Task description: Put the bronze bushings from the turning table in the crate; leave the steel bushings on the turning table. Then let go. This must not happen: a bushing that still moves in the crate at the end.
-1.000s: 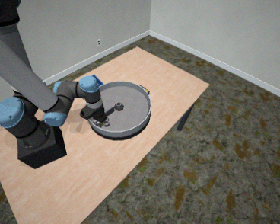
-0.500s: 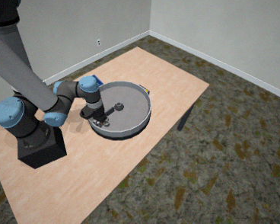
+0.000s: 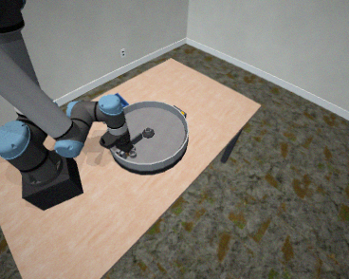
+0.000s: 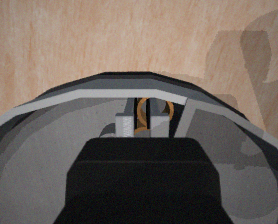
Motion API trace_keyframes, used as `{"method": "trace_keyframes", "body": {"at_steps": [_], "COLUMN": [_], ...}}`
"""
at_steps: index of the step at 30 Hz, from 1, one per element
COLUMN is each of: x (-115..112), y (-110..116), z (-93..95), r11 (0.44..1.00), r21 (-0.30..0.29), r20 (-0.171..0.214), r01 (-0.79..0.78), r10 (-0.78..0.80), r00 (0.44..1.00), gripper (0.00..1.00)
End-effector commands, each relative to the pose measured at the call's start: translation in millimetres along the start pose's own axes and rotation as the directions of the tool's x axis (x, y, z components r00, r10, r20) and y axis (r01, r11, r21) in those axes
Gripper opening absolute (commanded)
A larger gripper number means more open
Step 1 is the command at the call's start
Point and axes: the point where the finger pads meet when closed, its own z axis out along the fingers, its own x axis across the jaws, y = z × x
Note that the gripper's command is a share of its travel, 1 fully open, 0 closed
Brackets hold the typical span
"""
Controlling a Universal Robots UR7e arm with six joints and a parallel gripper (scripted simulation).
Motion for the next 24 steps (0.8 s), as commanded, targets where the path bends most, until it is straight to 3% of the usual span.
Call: {"method": "trace_keyframes", "body": {"at_steps": [1, 24], "x": [-1.9, -2.9], "y": [0.2, 0.1], "z": [-0.2, -7.7], "r11": [1.0, 1.0], "r21": [-0.001, -0.001], "r20": [0.0, -0.001], "r01": [0.0, 0.0], "r10": [0.0, 0.0], "r00": [1.0, 1.0], "gripper": [0.0, 0.0]}}
